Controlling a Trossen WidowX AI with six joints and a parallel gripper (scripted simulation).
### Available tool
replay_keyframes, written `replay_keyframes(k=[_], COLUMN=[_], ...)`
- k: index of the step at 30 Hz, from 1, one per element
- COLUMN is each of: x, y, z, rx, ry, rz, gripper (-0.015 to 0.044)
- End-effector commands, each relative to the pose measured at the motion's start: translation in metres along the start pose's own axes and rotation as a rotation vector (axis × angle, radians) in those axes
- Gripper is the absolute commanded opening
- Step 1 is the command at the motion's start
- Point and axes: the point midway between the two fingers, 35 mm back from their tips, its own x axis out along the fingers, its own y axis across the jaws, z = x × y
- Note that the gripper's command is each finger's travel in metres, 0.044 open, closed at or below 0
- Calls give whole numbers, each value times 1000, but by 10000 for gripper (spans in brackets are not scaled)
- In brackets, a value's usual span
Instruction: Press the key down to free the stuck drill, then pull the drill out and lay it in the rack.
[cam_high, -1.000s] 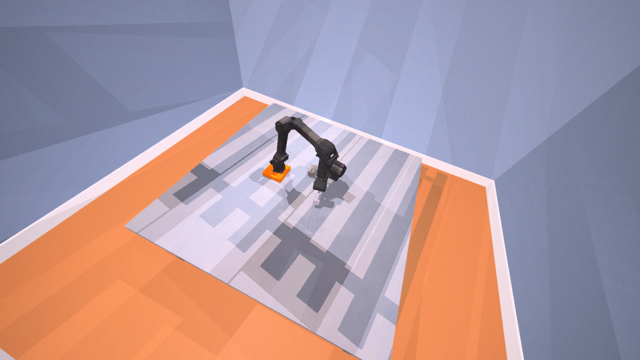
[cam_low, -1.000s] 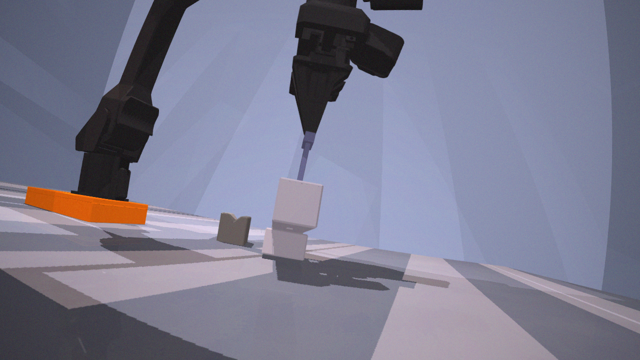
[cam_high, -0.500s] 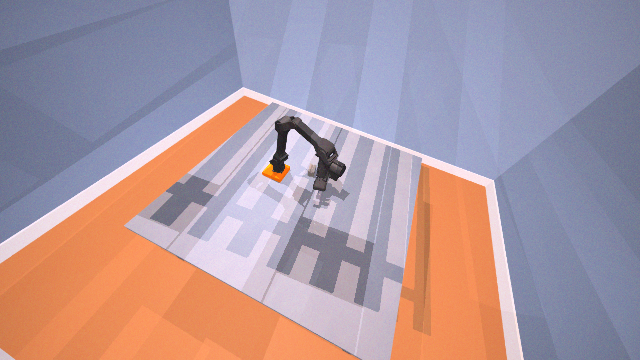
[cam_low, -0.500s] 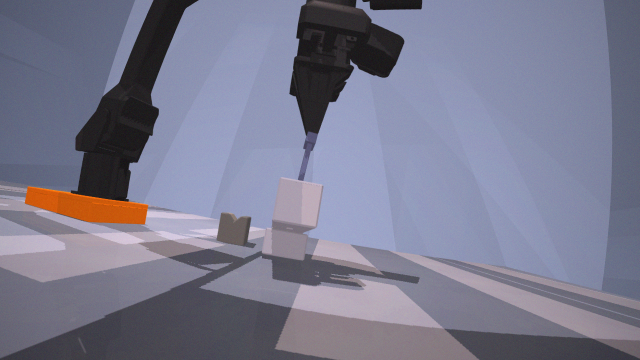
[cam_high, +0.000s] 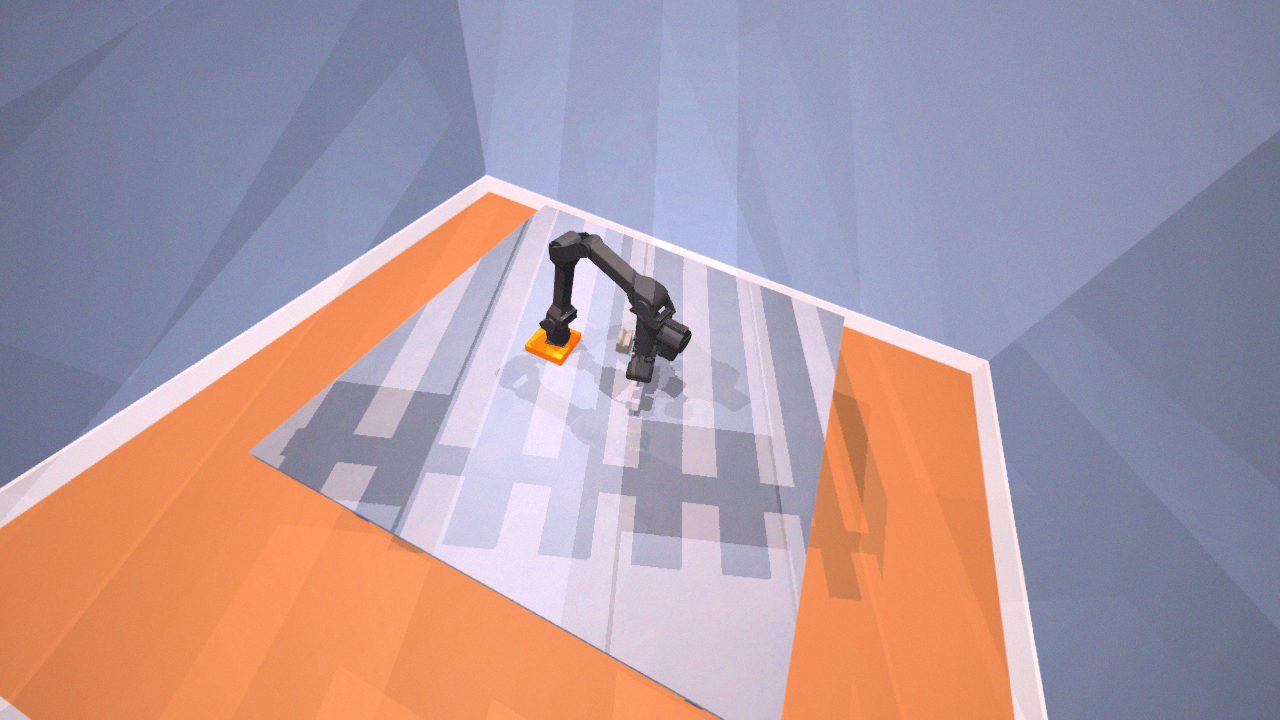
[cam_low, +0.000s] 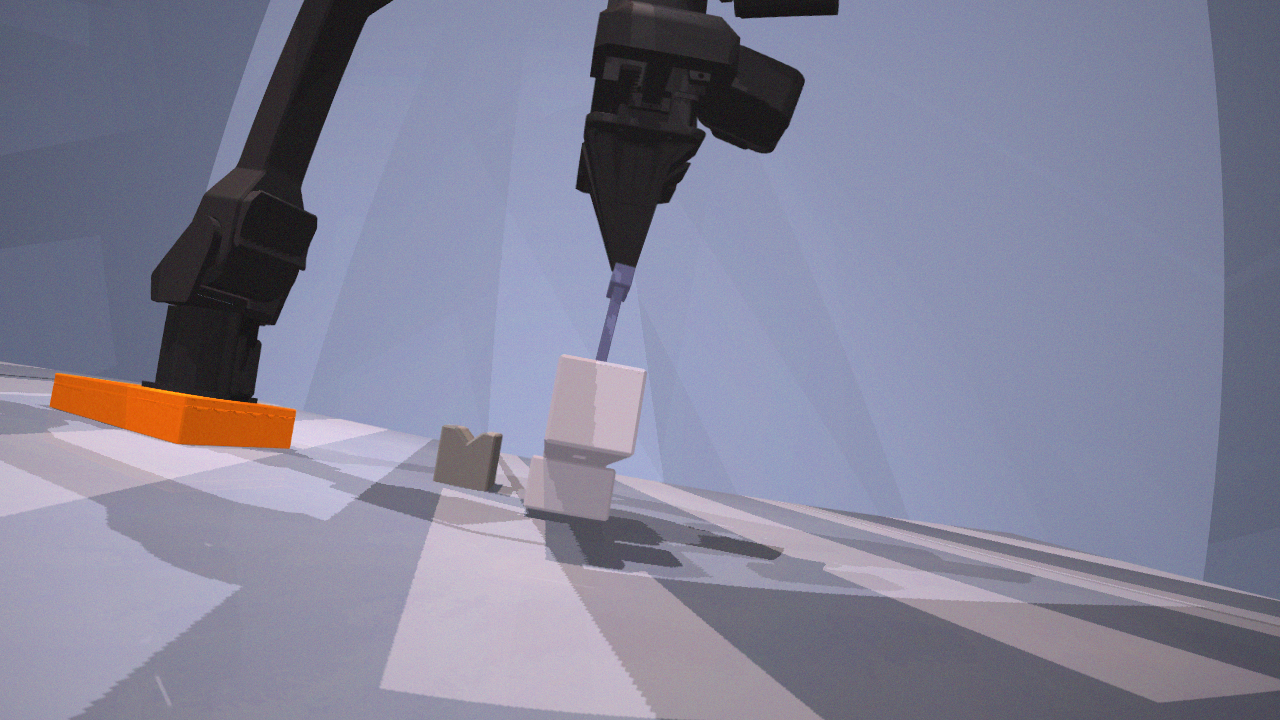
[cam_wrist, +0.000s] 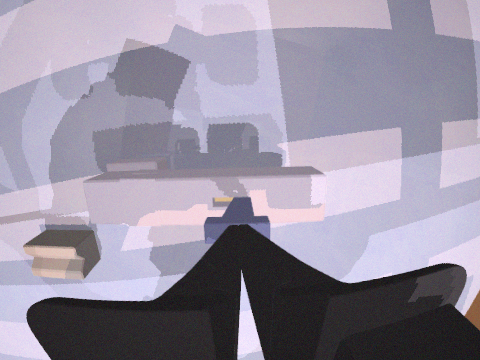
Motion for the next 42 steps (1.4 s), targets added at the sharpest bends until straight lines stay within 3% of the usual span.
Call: replay_keyframes(k=[1, 42], x=[13, 27], y=[-3, -5], z=[-7, -8], rx=[6, 6], ry=[42, 42], rz=[8, 8], gripper=[0, 0])
